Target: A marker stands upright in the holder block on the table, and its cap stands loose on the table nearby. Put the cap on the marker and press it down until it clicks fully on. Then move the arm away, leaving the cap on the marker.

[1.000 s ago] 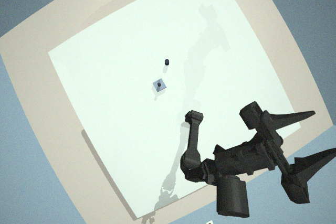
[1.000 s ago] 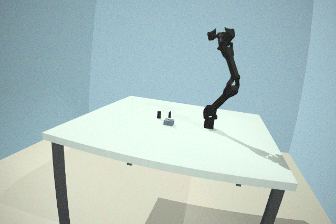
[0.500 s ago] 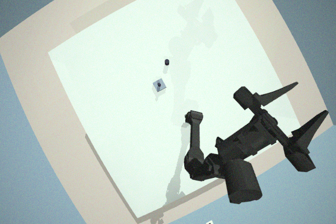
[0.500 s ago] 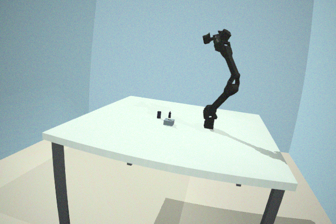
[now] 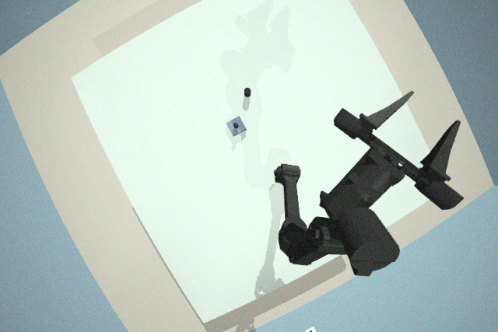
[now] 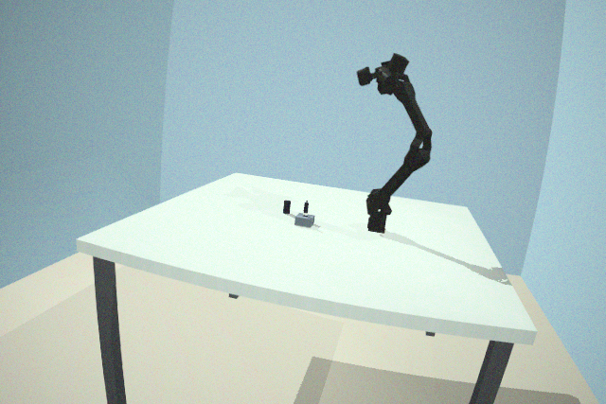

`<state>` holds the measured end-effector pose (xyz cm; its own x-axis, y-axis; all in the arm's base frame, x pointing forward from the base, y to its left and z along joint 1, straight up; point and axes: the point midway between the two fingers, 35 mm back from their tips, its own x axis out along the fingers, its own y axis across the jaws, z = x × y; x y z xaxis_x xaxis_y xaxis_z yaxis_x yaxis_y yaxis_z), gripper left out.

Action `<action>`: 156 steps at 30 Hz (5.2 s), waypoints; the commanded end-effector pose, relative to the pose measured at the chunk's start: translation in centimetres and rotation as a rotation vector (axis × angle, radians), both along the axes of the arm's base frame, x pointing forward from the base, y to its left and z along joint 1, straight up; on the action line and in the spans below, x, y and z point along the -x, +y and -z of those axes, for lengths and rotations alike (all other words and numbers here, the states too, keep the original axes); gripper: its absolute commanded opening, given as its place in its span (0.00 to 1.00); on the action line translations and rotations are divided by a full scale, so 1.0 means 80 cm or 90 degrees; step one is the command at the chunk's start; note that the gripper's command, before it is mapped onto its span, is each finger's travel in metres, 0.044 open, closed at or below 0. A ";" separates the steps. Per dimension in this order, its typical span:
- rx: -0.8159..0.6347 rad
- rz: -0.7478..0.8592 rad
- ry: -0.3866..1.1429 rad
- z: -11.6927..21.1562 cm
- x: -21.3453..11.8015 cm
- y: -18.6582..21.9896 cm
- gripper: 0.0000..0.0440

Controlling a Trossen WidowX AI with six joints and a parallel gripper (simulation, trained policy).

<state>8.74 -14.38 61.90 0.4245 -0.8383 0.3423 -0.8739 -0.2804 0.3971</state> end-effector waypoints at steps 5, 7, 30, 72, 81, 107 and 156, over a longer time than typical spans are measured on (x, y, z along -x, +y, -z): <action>-0.044 -0.026 0.028 0.021 -0.026 -0.010 0.72; -0.056 -0.033 0.037 0.026 -0.032 -0.012 0.72; -0.184 -0.105 0.132 0.095 -0.108 -0.024 0.73; -0.405 -0.181 0.307 0.234 -0.231 -0.008 0.73; -0.450 -0.188 0.344 0.265 -0.255 0.001 0.73; -0.580 -0.186 0.447 0.357 -0.313 0.030 0.74; -0.716 -0.195 0.729 0.514 -0.373 0.089 0.73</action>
